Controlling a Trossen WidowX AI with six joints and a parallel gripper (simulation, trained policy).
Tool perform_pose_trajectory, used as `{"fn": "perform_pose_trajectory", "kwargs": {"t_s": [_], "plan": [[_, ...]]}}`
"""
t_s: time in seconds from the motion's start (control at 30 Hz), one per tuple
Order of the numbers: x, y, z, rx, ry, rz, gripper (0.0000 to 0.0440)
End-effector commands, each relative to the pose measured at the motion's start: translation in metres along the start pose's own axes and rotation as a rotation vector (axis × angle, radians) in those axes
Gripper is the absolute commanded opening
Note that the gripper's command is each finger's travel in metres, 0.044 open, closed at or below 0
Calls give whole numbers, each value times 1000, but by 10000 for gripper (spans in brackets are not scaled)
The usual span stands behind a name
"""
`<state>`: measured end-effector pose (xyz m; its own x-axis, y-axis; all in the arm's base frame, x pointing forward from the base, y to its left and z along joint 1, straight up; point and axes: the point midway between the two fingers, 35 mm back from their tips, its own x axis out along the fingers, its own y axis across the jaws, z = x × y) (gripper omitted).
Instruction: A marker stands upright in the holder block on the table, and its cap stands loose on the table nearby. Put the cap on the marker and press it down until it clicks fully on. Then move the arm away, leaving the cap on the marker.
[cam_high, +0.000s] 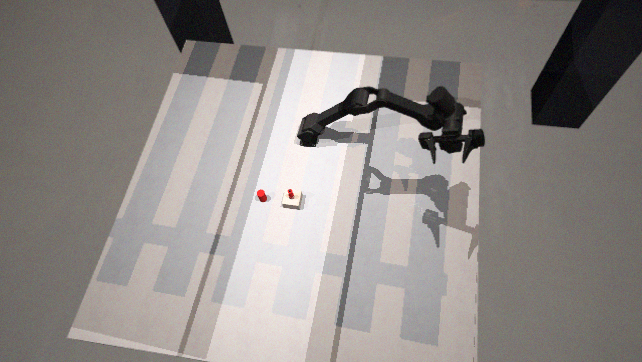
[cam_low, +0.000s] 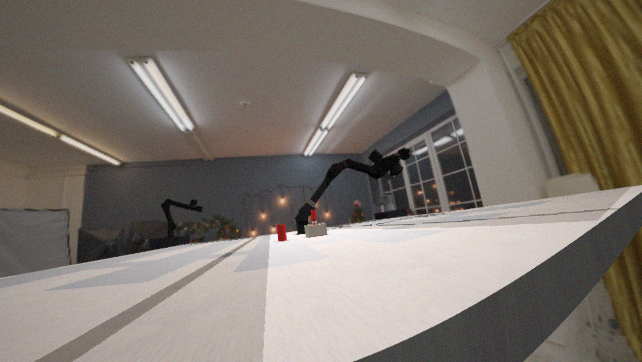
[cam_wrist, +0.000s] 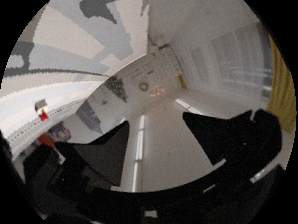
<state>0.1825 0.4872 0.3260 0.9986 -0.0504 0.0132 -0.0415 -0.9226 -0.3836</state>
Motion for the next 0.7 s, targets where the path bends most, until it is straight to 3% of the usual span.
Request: {"fn": "perform_pose_trajectory", "kwargs": {"t_s": [0.0, 0.13, 0.2, 0.67], "plan": [[2, -1, -3, 1, 4, -2, 375], [13, -3, -18, -10, 23, -15, 273], [17, -4, -22, -14, 29, -20, 245], [38, -16, -68, -43, 74, -101, 276]]}}
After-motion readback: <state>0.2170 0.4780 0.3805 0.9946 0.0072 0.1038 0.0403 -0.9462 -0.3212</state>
